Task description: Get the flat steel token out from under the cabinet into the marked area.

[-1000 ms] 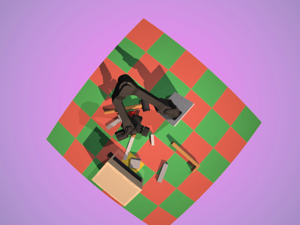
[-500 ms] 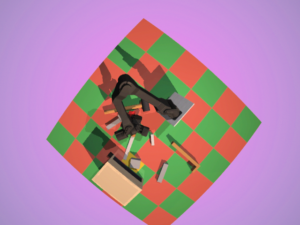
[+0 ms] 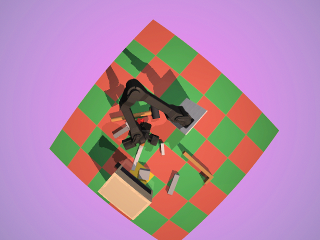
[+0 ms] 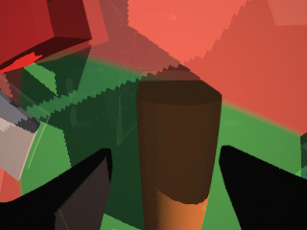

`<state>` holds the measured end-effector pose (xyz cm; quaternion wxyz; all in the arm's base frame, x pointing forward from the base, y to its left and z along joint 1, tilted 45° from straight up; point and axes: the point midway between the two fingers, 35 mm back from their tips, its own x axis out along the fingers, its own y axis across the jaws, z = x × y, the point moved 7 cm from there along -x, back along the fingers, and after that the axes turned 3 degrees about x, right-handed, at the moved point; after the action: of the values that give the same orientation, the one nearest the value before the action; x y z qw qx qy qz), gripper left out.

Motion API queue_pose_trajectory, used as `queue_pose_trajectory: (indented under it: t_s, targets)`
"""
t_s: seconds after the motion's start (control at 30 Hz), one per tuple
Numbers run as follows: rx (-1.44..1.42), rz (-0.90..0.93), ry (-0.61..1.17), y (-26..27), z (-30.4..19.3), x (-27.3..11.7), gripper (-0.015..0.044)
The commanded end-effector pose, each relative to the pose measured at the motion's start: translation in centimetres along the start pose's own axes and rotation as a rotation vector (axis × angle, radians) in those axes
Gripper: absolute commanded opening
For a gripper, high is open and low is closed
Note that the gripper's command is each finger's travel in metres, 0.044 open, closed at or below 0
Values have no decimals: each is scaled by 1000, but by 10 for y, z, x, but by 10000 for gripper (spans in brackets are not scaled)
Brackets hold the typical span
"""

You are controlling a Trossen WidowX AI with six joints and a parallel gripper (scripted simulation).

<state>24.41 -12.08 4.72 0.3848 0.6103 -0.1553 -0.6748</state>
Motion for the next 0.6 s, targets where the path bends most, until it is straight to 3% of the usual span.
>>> queue_pose_trajectory:
  t_s: [0.0, 0.13, 0.27, 0.57]
  targets:
    - [-5, -1, 1, -1, 1, 1, 270]
    - [-13, -1, 1, -2, 3, 4, 270]
    - [-1, 4, 1, 0, 0, 1, 165]
    - [-1, 4, 1, 0, 0, 1, 104]
